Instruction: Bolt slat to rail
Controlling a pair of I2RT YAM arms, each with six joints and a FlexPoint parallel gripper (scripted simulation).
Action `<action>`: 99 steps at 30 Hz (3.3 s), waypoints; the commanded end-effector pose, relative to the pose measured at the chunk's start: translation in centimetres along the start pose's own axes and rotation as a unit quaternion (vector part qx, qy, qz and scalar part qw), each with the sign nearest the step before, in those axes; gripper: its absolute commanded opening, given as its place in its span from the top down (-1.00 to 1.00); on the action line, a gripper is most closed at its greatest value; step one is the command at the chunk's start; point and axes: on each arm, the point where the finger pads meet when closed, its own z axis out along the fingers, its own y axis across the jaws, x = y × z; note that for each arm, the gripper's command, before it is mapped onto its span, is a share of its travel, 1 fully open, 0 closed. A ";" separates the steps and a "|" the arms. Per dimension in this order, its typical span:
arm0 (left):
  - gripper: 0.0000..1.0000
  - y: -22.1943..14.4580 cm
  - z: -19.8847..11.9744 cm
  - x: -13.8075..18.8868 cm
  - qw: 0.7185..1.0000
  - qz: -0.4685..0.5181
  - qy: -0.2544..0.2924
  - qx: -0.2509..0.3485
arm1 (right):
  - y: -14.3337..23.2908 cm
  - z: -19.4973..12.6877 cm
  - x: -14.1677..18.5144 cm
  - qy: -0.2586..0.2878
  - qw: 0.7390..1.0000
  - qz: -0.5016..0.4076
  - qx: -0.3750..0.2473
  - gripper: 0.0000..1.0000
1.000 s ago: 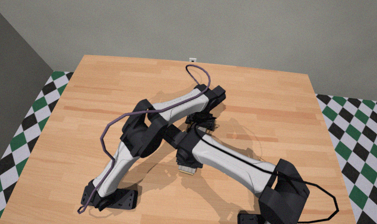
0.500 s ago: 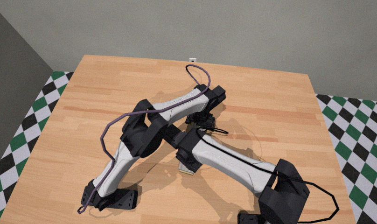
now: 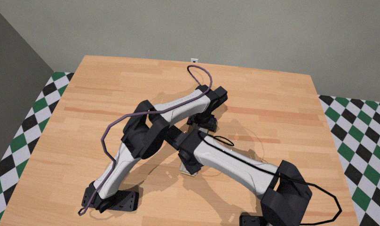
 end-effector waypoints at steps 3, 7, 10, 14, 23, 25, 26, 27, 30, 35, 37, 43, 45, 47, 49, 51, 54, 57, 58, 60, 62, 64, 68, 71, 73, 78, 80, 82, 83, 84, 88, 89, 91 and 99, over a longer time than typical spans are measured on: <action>-0.35 -0.1 -0.7 -0.4 1.000 0.002 -0.009 0.004 | 0.0 -0.9 -0.1 0.006 1.000 0.015 -0.013 0.73; -0.35 -0.1 -0.7 -0.4 1.000 0.002 -0.009 0.004 | 0.0 -0.9 -0.1 0.006 1.000 0.015 -0.012 0.73; -0.35 -0.1 -0.7 -0.4 1.000 0.002 -0.009 0.004 | 0.0 -0.9 -0.1 0.006 1.000 0.015 -0.012 0.73; -0.35 -0.1 -0.7 -0.4 1.000 0.002 -0.009 0.004 | 0.0 -0.9 -0.1 0.006 1.000 0.014 -0.012 0.73; -0.35 -0.1 -0.7 -0.4 1.000 0.002 -0.009 0.004 | 0.2 -0.4 0.0 0.002 1.000 0.010 -0.007 0.73; -0.35 -0.1 -0.7 -0.4 1.000 0.002 -0.009 0.004 | 0.2 -0.4 0.0 0.002 1.000 0.010 -0.007 0.73; -0.35 -0.1 -0.7 -0.4 1.000 0.002 -0.009 0.004 | 0.2 -0.4 0.0 0.002 1.000 0.010 -0.007 0.73; -0.35 -0.1 -0.7 -0.4 1.000 0.002 -0.009 0.004 | 0.2 -0.4 0.0 0.002 1.000 0.010 -0.007 0.73; -0.35 -0.1 -0.7 -0.4 1.000 0.002 -0.009 0.004 | 0.3 -0.4 0.0 0.002 1.000 0.009 -0.008 0.50; -0.35 -0.1 -0.7 -0.4 1.000 0.002 -0.009 0.004 | 0.3 -0.4 0.0 0.002 1.000 0.009 -0.008 0.28; -0.35 -0.1 -0.7 -0.4 1.000 0.002 -0.009 0.004 | 0.3 -0.4 0.0 0.002 1.000 0.009 -0.008 0.28; -0.35 -0.1 -0.7 -0.4 1.000 0.002 -0.009 0.004 | 0.2 -0.3 0.1 0.001 1.000 0.008 -0.005 0.28; -0.35 -0.1 -0.7 -0.4 1.000 0.002 -0.009 0.004 | 0.2 -0.3 0.0 0.001 1.000 0.008 -0.006 0.28; -0.35 -0.1 -0.7 -0.4 1.000 0.002 -0.009 0.004 | 0.3 -0.4 0.0 0.002 1.000 0.009 -0.008 0.28; -0.35 -0.1 -0.7 -0.4 1.000 0.002 -0.009 0.004 | 0.3 -0.5 0.0 0.001 1.000 -0.022 -0.008 0.28; -0.35 -0.1 -0.7 -0.4 1.000 0.002 -0.009 0.004 | 0.3 -0.7 0.0 0.001 0.995 -0.097 -0.008 0.28; -0.35 -0.1 -0.7 -0.4 1.000 0.002 -0.009 0.004 | 0.3 -0.9 0.1 0.000 0.976 -0.218 -0.008 0.28; -0.35 -0.1 -0.7 -0.4 1.000 0.002 -0.009 0.004 | 0.4 -1.1 0.1 0.000 0.950 -0.312 -0.010 0.28; -0.35 -0.1 -0.7 -0.4 1.000 0.002 -0.009 0.004 | 0.4 -1.1 0.1 0.000 0.941 -0.339 -0.010 0.28; -0.35 -0.1 -0.7 -0.4 1.000 0.002 -0.009 0.004 | 0.4 -1.2 0.1 0.000 0.930 -0.366 -0.010 0.28; -0.35 -0.1 -0.7 -0.4 1.000 0.002 -0.009 0.004 | 0.4 -1.2 0.1 -0.001 0.902 -0.432 -0.011 0.28; -0.35 -0.1 -0.7 -0.4 1.000 0.002 -0.009 0.004 | 0.4 -1.3 0.1 -0.002 0.876 -0.481 -0.011 0.28; -0.35 -0.1 -0.7 -0.4 1.000 0.002 -0.009 0.004 | 0.4 -1.4 0.1 -0.003 0.816 -0.578 -0.011 0.28; -0.35 -0.1 -0.7 -0.4 1.000 0.002 -0.009 0.004 | 0.4 -1.5 0.1 -0.004 0.764 -0.646 -0.011 0.28; -0.35 -0.1 -0.7 -0.4 1.000 0.002 -0.009 0.004 | 0.4 -1.5 0.1 -0.004 0.725 -0.688 -0.011 0.28; -0.35 -0.1 -0.7 -0.4 1.000 0.002 -0.009 0.004 | 0.4 -1.6 0.1 -0.005 0.664 -0.748 -0.011 0.28; -0.35 -0.1 -0.7 -0.4 1.000 0.002 -0.009 0.004 | 0.4 -1.7 0.2 -0.006 0.588 -0.809 -0.012 0.28; -0.35 -0.1 -0.7 -0.4 1.000 0.002 -0.009 0.004 | 0.4 -1.8 0.2 -0.007 0.541 -0.841 -0.011 0.28; -0.35 -0.1 -0.7 -0.4 1.000 0.002 -0.009 0.004 | 0.4 -1.8 0.2 -0.007 0.516 -0.856 -0.011 0.28; -0.35 -0.1 -0.7 -0.4 1.000 0.002 -0.009 0.004 | 0.5 -1.8 0.2 -0.007 0.492 -0.870 -0.011 0.28; -0.35 -0.1 -0.7 -0.4 1.000 0.002 -0.009 0.004 | 0.5 -1.9 0.2 -0.009 0.391 -0.920 -0.010 0.28; -0.35 -0.1 -0.7 -0.4 1.000 0.002 -0.009 0.004 | 0.5 -1.9 0.2 -0.009 0.364 -0.931 -0.010 0.28; -0.35 -0.1 -0.7 -0.4 1.000 0.002 -0.009 0.004 | 0.5 -2.0 0.2 -0.010 0.311 -0.950 -0.010 0.28; -0.35 -0.1 -0.7 -0.4 1.000 0.002 -0.009 0.004 | 0.5 -2.1 0.2 -0.012 0.106 -0.994 -0.008 0.28</action>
